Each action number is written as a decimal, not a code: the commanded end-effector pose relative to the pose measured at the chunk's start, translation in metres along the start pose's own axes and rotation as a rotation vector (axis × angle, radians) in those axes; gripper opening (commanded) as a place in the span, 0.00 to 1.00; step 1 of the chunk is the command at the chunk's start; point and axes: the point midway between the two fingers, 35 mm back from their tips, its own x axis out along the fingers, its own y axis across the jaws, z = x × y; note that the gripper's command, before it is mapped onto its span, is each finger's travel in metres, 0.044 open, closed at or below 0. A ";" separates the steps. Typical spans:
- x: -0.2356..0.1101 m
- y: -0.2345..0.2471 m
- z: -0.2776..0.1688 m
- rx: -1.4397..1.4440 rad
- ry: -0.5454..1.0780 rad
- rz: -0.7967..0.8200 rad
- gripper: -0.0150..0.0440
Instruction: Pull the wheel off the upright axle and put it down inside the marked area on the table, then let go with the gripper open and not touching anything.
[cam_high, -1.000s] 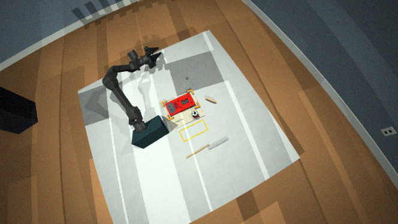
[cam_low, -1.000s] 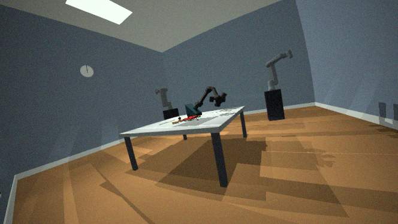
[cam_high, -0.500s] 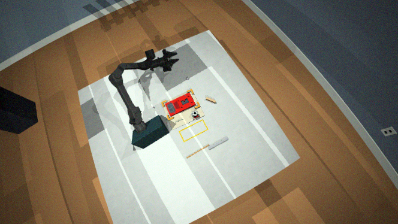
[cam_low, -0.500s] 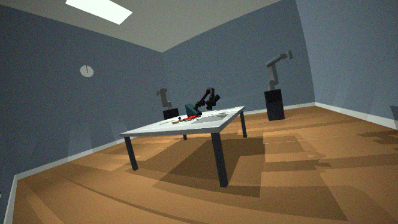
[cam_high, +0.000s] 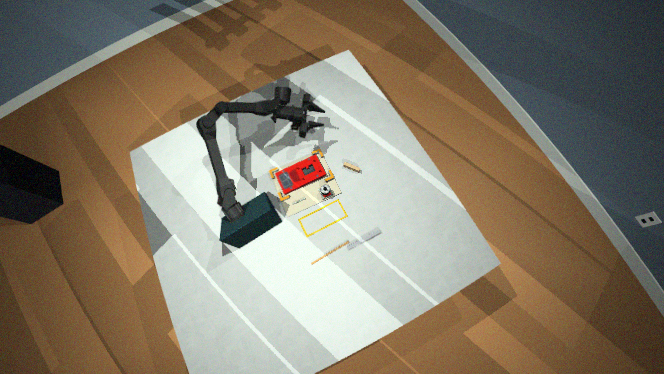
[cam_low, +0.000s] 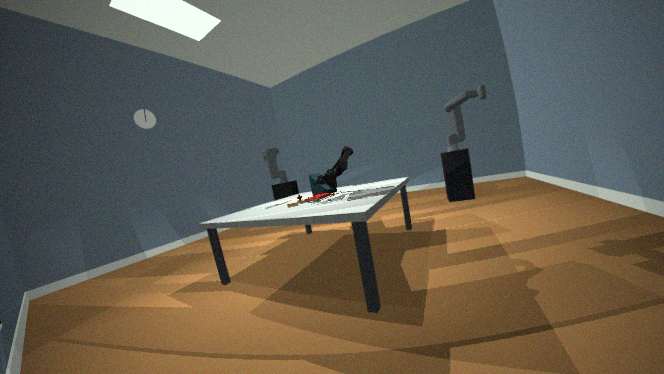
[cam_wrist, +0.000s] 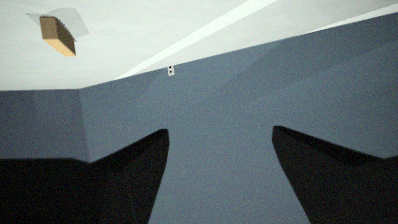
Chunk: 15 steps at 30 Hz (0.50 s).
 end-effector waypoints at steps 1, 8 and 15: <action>0.030 0.041 -0.003 0.138 -0.087 0.143 0.76; 0.060 0.106 -0.011 0.417 -0.208 0.390 0.76; 0.071 0.175 -0.019 0.789 -0.298 0.687 0.76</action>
